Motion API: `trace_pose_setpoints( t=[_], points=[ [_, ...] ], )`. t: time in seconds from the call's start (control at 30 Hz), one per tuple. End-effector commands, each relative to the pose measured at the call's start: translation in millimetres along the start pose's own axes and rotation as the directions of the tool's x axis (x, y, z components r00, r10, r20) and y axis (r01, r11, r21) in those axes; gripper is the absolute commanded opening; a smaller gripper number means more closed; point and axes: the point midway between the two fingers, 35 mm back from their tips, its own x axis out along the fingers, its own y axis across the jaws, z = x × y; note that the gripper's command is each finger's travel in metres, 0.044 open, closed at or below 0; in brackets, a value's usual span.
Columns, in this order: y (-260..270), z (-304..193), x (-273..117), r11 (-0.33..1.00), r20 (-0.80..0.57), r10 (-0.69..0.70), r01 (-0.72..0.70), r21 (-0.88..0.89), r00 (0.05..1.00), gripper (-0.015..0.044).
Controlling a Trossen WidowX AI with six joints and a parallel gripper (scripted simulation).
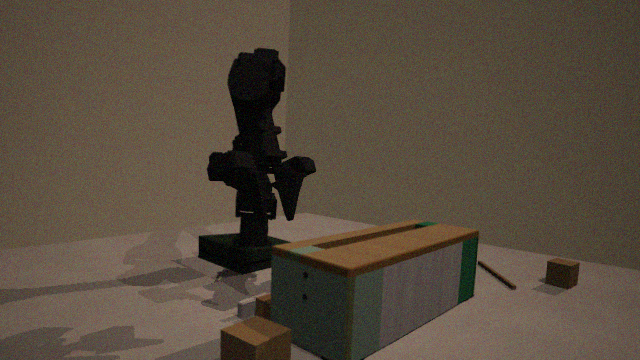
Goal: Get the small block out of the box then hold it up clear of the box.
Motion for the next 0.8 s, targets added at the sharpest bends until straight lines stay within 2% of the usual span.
trace_pose_setpoints(
  t=[0.0,0.2,0.47,0.77],
  points=[
    [0,-1,-5,0.991,-0.032,0.007,-0.002,0.137,0.999,0.0285],
    [1,0,-3,0.991,-0.032,0.007,-0.002,0.137,0.999,0.0285],
    [-2,36,79,0.991,-0.032,0.006,-0.002,0.137,0.999,0.0285],
    [-3,38,85,0.991,-0.032,0.006,-0.002,0.137,0.999,0.0285]
  ],
)
